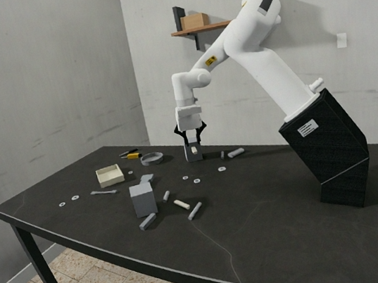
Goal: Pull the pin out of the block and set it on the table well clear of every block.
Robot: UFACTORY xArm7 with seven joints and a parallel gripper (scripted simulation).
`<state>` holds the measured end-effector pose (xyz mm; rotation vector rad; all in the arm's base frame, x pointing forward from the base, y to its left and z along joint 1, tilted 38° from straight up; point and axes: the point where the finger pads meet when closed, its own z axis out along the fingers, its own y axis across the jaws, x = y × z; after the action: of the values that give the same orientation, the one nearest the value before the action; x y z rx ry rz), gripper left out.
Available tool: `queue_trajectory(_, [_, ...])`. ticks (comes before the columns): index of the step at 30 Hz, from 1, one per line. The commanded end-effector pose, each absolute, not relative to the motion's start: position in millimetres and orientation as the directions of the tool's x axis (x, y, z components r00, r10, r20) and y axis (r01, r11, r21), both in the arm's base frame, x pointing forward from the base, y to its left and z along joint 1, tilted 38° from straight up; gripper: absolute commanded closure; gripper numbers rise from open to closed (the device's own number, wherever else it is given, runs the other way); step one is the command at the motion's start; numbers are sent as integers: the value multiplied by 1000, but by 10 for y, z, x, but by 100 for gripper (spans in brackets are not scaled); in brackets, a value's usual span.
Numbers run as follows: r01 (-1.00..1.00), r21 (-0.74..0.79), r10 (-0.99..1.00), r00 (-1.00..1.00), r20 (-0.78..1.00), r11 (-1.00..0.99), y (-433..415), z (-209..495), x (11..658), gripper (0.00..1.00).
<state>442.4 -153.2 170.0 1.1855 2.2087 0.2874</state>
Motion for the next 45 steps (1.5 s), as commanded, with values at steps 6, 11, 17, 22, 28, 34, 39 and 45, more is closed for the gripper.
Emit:
queue_trajectory(6, [679, 458, 814, -411, -410, 574, -1558, 1684, 4450, 53])
queue_trajectory(11, [679, 458, 814, -411, -410, 574, -1558, 1684, 4450, 53])
queue_trajectory(17, [680, 458, 814, -411, -410, 573, -1561, 1639, 4484, 53])
queue_trajectory(22, [680, 458, 815, -411, -409, 573, -1563, 1565, 4536, 53])
queue_trajectory(28, [680, 457, 815, -411, -409, 573, -1564, 1551, 4546, 53])
queue_trajectory(34, [680, 458, 815, -411, -409, 573, -1565, 1550, 4547, 53])
queue_trajectory(39, [680, 458, 815, -410, -410, 573, -1578, 1543, 4558, 53])
queue_trajectory(45, [679, 459, 815, -410, -410, 573, -1582, 1541, 4561, 53])
